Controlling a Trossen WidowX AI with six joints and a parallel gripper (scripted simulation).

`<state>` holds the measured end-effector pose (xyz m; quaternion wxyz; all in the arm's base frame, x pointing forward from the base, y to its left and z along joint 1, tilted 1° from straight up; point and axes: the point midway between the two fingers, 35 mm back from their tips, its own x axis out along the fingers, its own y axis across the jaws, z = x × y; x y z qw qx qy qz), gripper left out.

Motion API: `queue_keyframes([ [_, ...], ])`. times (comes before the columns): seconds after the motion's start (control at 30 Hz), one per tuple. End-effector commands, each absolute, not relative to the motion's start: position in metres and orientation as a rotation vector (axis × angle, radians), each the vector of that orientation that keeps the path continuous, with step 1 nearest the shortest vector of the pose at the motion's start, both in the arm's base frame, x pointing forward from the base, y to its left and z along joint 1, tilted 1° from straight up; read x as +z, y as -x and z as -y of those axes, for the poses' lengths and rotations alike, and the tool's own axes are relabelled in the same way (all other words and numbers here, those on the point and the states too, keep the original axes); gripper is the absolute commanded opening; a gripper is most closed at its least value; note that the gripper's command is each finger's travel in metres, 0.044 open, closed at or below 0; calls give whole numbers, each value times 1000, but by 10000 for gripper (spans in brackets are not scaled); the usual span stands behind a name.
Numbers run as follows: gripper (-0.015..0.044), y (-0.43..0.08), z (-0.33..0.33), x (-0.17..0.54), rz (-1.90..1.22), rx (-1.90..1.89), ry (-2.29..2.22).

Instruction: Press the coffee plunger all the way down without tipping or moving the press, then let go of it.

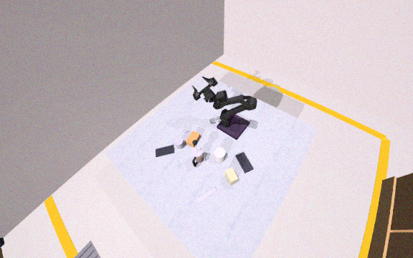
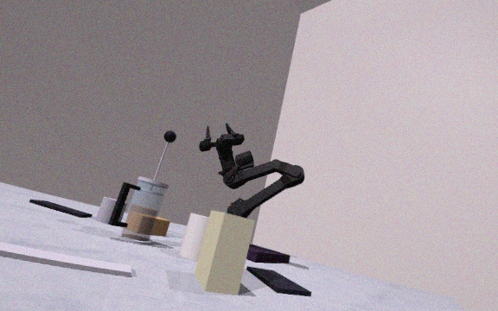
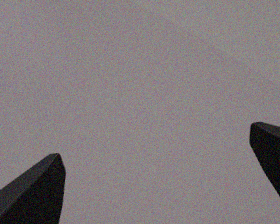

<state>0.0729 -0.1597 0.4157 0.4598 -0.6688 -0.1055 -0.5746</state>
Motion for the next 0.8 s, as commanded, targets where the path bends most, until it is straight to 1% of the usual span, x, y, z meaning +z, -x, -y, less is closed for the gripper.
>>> queue_keyframes([
  [0.0,426,-75,162,416,262,-1405,1630],
  [0.03,440,-77,164,417,266,-1390,1608],
  [0.13,440,-97,182,421,278,-1293,1457],
  [0.23,440,-136,205,424,271,-1120,1201],
  [0.33,440,-182,213,420,235,-940,948],
  [0.53,440,-234,205,410,152,-739,688],
  [0.77,440,-280,177,395,33,-544,450],
])
